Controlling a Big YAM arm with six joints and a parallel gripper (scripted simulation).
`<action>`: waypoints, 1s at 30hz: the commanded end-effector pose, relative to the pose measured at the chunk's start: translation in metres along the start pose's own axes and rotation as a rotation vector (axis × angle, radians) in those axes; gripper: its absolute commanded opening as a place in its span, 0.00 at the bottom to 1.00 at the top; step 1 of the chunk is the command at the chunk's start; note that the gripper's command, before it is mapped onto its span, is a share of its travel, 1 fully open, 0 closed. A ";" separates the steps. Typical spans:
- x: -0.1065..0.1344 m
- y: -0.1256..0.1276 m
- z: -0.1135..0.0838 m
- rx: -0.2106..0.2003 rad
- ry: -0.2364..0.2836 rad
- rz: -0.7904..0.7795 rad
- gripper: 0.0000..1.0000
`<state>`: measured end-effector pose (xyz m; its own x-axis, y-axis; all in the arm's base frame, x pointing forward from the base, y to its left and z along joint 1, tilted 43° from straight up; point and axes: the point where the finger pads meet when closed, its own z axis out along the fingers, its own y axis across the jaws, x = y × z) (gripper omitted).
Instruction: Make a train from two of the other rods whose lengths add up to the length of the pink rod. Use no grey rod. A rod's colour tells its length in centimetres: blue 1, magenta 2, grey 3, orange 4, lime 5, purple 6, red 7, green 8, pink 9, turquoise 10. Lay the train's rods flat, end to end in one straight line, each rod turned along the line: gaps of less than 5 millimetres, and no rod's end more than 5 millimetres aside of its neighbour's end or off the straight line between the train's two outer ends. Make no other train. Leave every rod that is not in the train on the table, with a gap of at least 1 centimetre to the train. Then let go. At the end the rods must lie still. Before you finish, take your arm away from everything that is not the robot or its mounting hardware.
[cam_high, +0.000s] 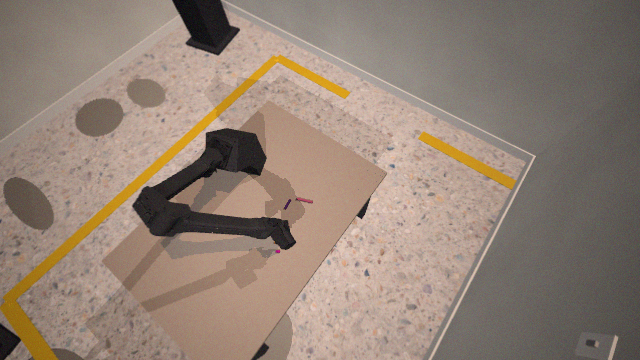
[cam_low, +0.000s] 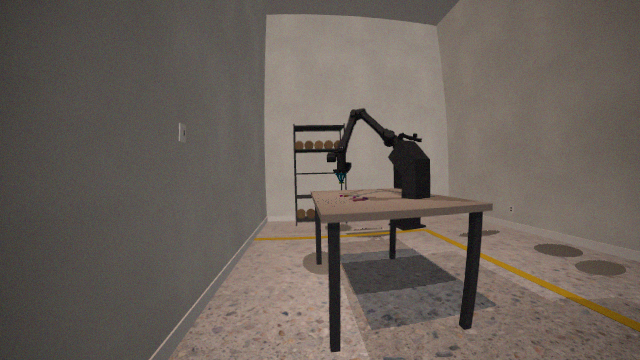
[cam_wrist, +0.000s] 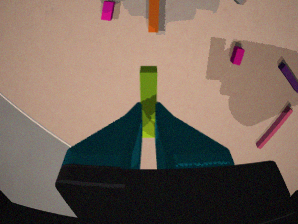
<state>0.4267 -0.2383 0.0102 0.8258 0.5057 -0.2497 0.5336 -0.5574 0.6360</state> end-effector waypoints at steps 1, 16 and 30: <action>0.000 0.001 -0.001 0.009 -0.003 0.034 0.04; 0.000 0.006 0.010 -0.002 -0.001 0.040 0.04; -0.001 0.004 0.054 0.000 -0.003 0.027 0.04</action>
<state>0.4330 -0.2666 -0.0269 0.8439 0.4842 -0.2311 0.5080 -0.5828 0.6343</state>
